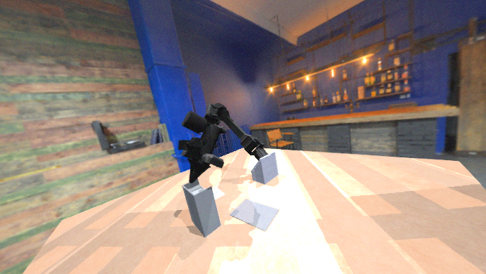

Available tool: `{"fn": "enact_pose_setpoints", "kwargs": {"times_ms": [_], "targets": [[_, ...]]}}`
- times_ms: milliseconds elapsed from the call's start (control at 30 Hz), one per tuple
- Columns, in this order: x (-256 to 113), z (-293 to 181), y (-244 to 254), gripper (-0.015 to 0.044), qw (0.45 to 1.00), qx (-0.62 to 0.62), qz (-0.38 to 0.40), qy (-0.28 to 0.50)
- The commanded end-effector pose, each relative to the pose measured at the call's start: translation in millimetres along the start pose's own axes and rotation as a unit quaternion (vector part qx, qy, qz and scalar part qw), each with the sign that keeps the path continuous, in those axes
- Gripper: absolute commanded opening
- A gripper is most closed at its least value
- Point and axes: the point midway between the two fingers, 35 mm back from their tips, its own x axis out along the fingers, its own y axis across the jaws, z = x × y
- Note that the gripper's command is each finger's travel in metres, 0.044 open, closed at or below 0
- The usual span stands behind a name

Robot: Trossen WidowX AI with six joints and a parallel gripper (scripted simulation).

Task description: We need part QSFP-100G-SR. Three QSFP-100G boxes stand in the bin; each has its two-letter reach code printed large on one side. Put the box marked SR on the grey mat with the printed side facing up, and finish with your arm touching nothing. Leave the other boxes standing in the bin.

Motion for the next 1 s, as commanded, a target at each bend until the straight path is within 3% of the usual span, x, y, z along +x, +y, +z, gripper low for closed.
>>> {"fn": "enact_pose_setpoints", "kwargs": {"times_ms": [0,333,967], "targets": [[-8.8,-5.2,15.8,0.0,1.0,0.018,-0.006,-0.013],[-26.6,-8.5,38.4,0.0,0.997,0.057,-0.009,-0.046],[14.1,-42.3,41.2,0.0,0.997,0.056,-0.01,-0.046]]}}
